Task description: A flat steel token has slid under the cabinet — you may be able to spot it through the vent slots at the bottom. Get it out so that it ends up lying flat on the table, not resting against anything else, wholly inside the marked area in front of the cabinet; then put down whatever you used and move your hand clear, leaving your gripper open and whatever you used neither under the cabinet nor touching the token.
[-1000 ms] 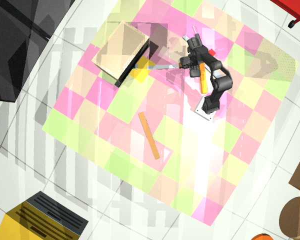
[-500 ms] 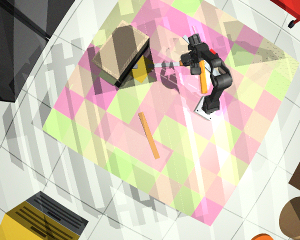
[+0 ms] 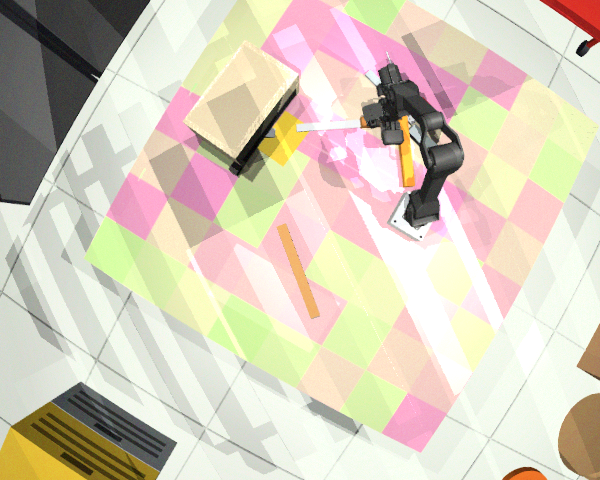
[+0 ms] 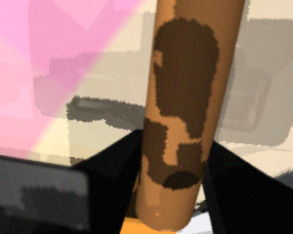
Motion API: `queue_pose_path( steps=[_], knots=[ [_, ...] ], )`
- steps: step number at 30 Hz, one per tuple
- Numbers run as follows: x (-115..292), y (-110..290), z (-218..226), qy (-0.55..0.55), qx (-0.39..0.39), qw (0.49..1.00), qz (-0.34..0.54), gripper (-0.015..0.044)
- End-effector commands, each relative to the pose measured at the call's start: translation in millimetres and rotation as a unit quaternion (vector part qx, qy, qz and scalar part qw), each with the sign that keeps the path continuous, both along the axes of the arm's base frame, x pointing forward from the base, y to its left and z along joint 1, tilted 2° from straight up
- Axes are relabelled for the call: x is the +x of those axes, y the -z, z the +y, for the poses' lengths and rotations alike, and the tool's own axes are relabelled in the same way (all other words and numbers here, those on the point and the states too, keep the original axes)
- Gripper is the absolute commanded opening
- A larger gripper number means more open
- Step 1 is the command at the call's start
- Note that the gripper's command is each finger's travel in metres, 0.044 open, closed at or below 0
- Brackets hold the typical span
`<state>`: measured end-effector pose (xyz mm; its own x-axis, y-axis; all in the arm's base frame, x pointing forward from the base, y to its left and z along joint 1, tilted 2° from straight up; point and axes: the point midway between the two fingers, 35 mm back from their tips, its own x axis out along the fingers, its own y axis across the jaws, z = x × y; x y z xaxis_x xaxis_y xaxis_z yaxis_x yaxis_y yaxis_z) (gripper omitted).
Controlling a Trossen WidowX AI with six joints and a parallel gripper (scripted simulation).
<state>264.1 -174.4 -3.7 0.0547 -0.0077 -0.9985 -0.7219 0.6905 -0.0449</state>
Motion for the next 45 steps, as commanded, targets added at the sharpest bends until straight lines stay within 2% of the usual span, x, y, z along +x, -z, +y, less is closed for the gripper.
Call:
queue_pose_path(
  steps=[1, 36, 45],
  knots=[
    [3.4, -2.4, -6.2, 0.001, -0.002, 1.0, -0.003, 0.0],
    [17.5, -4.1, -36.0, 0.001, -0.003, 1.0, -0.004, 0.0],
    [23.7, -4.5, -30.2, 0.001, -0.003, 1.0, -0.004, 0.0]
  ],
)
